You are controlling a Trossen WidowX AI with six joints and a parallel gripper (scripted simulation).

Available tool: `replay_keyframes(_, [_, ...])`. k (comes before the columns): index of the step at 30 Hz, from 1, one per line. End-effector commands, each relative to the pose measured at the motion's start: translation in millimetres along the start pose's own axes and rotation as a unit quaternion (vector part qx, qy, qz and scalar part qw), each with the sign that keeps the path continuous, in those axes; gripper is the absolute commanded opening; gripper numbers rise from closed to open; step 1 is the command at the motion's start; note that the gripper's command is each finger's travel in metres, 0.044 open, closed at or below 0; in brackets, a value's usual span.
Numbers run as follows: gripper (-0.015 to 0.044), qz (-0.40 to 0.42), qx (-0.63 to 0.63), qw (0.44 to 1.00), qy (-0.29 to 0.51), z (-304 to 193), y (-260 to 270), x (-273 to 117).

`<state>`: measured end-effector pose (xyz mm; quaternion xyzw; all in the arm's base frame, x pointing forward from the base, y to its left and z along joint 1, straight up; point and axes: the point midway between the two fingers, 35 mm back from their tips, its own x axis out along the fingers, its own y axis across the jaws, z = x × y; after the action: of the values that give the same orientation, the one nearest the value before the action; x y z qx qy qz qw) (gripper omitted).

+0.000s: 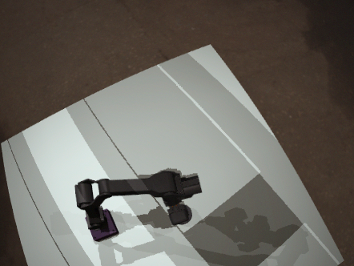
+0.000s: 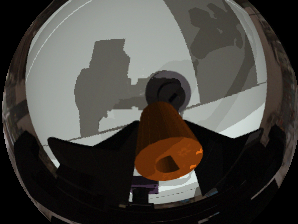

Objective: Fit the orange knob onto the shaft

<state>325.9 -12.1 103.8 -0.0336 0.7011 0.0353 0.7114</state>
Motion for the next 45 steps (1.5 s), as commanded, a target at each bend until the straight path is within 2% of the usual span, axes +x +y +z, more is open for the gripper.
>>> replay_keyframes(1, [0.0000,-0.002,-0.003,1.000,-0.003,6,-10,3])
replay_keyframes(20, [0.0000,-0.003,-0.003,1.000,-0.003,12,-26,35])
replay_keyframes(45, [0.0000,-0.003,0.000,1.000,-0.003,12,-27,35])
